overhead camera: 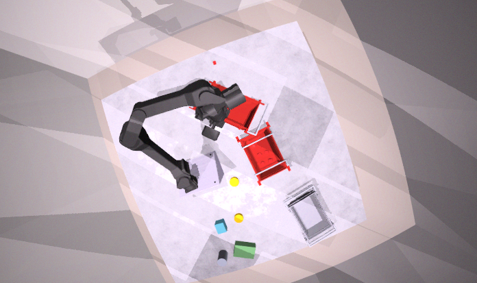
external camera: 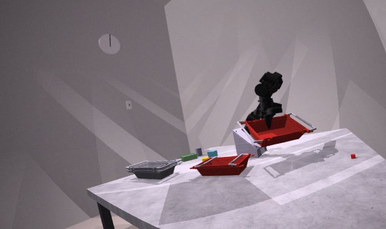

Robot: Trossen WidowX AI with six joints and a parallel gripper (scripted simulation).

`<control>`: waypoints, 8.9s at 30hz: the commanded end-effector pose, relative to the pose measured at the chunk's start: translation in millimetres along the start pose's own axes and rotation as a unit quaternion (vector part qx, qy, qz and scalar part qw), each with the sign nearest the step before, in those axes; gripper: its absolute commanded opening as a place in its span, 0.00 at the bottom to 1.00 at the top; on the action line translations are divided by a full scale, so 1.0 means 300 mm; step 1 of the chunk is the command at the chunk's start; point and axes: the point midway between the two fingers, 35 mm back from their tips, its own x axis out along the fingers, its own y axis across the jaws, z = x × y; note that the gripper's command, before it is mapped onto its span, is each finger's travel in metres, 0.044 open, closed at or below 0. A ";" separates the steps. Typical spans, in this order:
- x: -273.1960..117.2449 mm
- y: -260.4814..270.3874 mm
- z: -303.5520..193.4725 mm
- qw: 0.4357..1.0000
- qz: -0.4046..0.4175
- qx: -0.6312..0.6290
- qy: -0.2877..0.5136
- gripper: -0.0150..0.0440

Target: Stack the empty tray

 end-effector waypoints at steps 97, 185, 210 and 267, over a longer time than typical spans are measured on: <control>0.020 0.350 -0.749 0.940 -0.026 0.339 -0.036 0.25; 0.291 0.380 -0.695 0.940 -0.026 0.339 -0.038 0.25; 0.291 0.380 -0.695 0.940 -0.026 0.339 -0.038 0.25; 0.314 0.388 -0.687 0.940 -0.026 0.339 -0.038 0.25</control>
